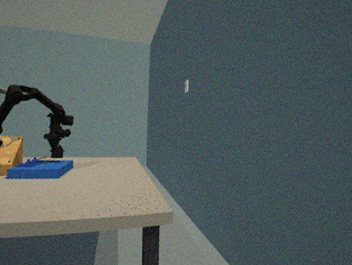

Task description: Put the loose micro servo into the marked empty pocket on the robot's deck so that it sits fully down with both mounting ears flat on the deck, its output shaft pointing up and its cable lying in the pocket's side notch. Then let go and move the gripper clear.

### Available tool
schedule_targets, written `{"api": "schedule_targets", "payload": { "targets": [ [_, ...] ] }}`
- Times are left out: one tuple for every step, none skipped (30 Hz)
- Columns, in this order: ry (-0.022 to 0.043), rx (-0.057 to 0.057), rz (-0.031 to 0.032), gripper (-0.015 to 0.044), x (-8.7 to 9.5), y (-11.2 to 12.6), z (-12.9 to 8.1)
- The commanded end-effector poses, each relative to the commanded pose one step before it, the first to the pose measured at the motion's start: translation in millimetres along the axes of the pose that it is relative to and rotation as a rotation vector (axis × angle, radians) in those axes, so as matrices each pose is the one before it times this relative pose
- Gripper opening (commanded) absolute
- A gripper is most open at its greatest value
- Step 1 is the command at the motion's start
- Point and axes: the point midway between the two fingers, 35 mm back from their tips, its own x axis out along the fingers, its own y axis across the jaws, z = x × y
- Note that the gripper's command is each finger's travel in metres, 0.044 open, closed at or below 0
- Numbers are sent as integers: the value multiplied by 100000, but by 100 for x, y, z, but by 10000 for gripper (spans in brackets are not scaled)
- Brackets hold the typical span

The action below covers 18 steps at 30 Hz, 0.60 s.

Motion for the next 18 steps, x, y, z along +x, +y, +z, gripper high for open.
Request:
{"api": "schedule_targets", "payload": {
  "targets": [
    [91,-1243,414,0,-90,103,-423],
    [10,-11,4,0,0,5,-271],
    [12,-14,5,0,0,6,-343],
    [15,-17,6,0,0,7,-406],
    [16,-18,6,0,0,7,-435],
    [16,-18,6,0,0,7,-441],
    [16,-18,7,0,0,7,-444],
    [16,-18,7,0,1,6,-446],
    [16,-18,7,0,0,7,-447],
    [16,-18,7,0,1,6,-449],
    [16,-18,8,0,0,6,-450],
    [17,-18,8,0,1,6,-451],
    [18,-20,9,0,1,6,-484],
    [18,-20,9,0,1,5,-489],
    [18,-20,8,0,2,4,-490],
    [18,-20,9,0,1,5,-490],
    [18,-20,8,0,2,4,-490],
    [18,-20,9,0,2,4,-490]
  ]
}}
